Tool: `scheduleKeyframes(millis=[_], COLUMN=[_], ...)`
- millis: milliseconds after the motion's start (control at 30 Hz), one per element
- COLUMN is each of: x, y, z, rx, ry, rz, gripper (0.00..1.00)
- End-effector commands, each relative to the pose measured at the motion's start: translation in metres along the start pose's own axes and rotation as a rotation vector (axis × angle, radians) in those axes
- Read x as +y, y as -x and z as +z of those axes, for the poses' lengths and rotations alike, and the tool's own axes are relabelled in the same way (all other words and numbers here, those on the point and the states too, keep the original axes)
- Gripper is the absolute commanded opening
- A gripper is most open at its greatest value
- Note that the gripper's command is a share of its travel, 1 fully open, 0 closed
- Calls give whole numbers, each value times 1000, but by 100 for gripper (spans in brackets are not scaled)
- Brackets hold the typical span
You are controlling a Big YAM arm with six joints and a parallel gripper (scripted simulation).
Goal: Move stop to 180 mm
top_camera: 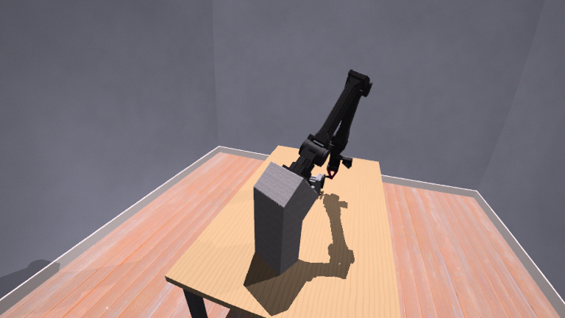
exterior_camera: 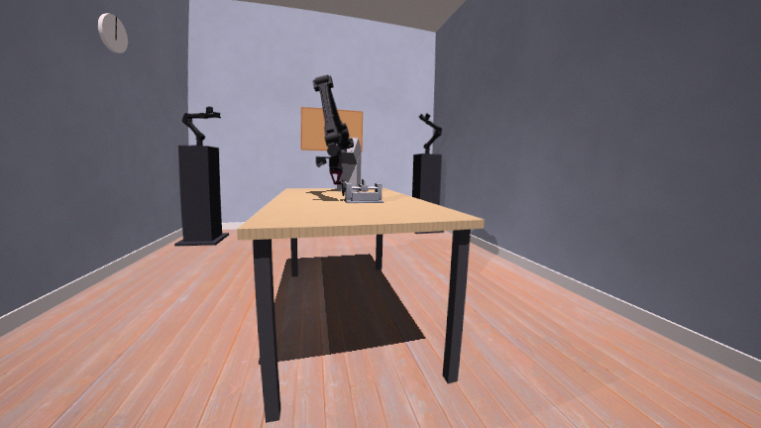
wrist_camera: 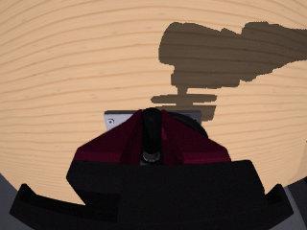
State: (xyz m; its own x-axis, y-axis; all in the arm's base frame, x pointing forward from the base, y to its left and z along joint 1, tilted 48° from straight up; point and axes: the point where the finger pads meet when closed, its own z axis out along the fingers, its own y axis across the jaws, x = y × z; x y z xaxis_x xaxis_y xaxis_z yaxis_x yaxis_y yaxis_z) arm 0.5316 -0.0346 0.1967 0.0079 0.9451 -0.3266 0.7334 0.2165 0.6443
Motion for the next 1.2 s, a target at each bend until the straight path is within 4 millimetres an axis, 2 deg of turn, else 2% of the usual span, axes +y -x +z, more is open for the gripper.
scheduleKeyframes(millis=[0, 133, 167, 233, 267, 300, 333, 400, 500, 633, 800, 833, 867, 1000, 1033, 1167], x=[44, 49, 53, 53, 60, 60, 60, 48, 43, 41, 42, 52, 52, 33, 17, 6], y=[-4, -4, -1, -1, 4, 4, 3, -3, 9, 9, 3, 2, 2, 6, 5, 5], z=[-4, 2, -4, -4, -16, -16, -14, 7, 20, 35, 37, 24, 24, 44, 50, 60], rx=[5, 5, 2, 2, -3, -3, -3, 4, -11, -12, -4, -2, -2, -8, -6, -6], ry=[79, 78, 92, 92, 118, 118, 115, 77, 69, 67, 70, 100, 101, 62, 39, 38], rz=[-3, -7, -3, -3, 4, 4, 2, -7, 7, 7, -1, 0, 0, 3, 1, 1], gripper=[6, 6, 6, 6, 6, 6, 6, 6, 6, 6, 6, 6, 6, 6, 6, 6])
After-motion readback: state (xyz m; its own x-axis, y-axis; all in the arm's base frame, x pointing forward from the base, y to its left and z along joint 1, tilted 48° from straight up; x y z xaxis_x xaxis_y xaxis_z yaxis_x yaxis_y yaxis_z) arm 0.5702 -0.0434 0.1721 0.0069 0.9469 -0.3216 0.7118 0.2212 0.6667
